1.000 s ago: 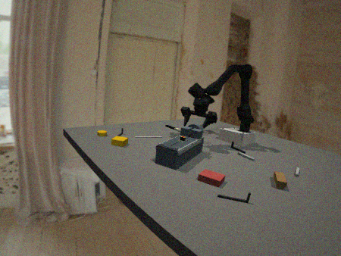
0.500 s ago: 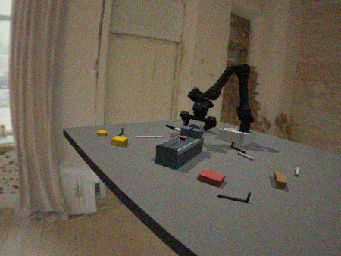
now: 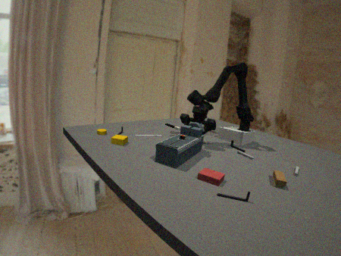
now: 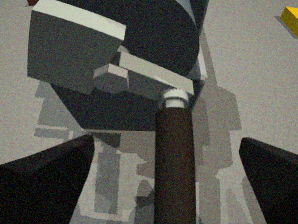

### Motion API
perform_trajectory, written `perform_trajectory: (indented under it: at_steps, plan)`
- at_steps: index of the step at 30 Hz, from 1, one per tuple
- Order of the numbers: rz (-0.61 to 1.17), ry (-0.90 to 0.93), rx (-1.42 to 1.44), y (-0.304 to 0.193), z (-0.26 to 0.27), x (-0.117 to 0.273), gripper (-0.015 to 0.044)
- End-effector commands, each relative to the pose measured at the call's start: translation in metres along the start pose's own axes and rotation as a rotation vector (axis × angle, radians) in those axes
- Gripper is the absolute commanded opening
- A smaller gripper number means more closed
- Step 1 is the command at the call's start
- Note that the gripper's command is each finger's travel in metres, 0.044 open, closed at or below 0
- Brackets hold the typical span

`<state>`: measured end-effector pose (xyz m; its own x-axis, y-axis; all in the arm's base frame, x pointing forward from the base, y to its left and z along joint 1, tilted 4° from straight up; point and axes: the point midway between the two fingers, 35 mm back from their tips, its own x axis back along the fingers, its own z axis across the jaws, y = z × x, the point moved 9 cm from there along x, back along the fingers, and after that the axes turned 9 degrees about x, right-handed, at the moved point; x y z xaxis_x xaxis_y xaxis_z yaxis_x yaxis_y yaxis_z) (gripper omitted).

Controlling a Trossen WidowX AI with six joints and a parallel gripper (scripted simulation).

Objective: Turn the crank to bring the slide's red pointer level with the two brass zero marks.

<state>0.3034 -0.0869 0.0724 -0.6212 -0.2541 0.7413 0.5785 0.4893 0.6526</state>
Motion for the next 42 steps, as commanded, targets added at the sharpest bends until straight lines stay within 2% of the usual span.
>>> perform_trajectory:
  at_steps: [1,14,42]
  plan:
    - [0.001,0.005,0.002,-0.0019,0.0006,-0.002,0.0335]
    - [0.001,0.005,0.002,-0.0019,0.0006,-0.002,0.0]
    - [0.001,0.006,0.002,-0.0064,0.0055,-0.0069,0.0]
